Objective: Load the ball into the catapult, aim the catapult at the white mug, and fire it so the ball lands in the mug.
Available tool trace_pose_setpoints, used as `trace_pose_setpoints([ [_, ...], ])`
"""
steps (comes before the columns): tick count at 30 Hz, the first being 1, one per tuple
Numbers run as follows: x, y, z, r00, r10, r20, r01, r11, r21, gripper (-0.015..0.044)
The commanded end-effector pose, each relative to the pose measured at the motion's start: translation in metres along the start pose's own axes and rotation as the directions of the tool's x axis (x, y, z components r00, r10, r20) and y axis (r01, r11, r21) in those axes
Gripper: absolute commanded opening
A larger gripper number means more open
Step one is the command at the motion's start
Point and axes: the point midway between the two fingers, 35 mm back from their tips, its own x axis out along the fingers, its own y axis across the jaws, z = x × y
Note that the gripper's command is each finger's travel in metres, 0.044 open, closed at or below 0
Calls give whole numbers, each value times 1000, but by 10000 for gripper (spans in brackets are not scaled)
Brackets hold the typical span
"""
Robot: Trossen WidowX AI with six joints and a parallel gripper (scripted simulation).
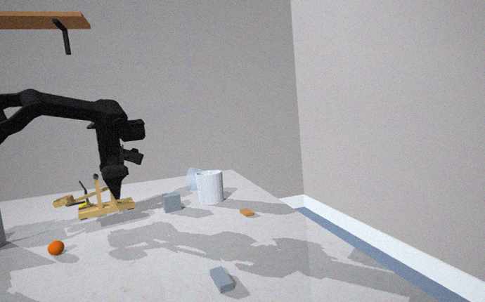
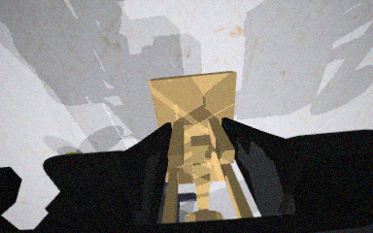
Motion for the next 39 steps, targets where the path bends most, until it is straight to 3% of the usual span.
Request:
trace_pose_setpoints([
  [1,3,0,1,1000,4,0,-4,1000,2,0],
  [32,44,0,0,1000,6,-10,-6,1000,7,0],
  [39,44,0,0,1000,6,-10,-6,1000,7,184],
])
